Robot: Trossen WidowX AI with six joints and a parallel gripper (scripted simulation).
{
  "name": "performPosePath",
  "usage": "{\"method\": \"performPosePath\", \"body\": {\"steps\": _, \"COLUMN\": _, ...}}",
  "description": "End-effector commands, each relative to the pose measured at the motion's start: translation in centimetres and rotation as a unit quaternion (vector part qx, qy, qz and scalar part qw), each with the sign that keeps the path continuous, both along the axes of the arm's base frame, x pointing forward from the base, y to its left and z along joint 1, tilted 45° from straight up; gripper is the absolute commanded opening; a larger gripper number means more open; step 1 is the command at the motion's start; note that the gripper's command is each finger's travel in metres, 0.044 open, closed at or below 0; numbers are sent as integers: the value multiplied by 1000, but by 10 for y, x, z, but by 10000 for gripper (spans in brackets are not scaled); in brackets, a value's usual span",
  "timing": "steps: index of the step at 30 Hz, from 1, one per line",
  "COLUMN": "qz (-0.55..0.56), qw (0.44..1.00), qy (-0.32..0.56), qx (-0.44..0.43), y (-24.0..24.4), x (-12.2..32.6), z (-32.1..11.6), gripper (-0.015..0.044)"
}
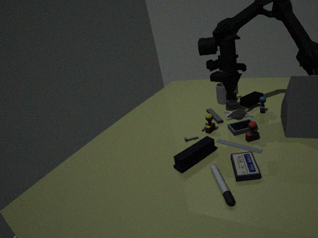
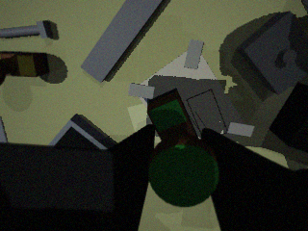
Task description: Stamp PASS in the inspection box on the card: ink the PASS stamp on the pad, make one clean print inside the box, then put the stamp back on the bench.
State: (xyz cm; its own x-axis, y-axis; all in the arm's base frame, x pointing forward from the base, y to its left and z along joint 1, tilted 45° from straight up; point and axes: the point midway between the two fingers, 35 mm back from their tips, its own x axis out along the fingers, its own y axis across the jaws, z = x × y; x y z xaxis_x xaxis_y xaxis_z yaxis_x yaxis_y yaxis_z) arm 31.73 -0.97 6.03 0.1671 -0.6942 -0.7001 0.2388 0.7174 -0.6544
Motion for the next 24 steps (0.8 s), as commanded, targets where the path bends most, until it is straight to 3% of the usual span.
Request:
{"method": "performPosePath", "body": {"steps": 1, "qz": -1, "qw": 1000, "qy": -2, "qx": 5, "y": 12, "x": 11, "z": -7, "gripper": 0}}
{"method": "performPosePath", "body": {"steps": 24, "qz": -2, "qw": 1000, "qy": -3, "qx": 6, "y": 90, "x": 54, "z": -73, "gripper": 0}}
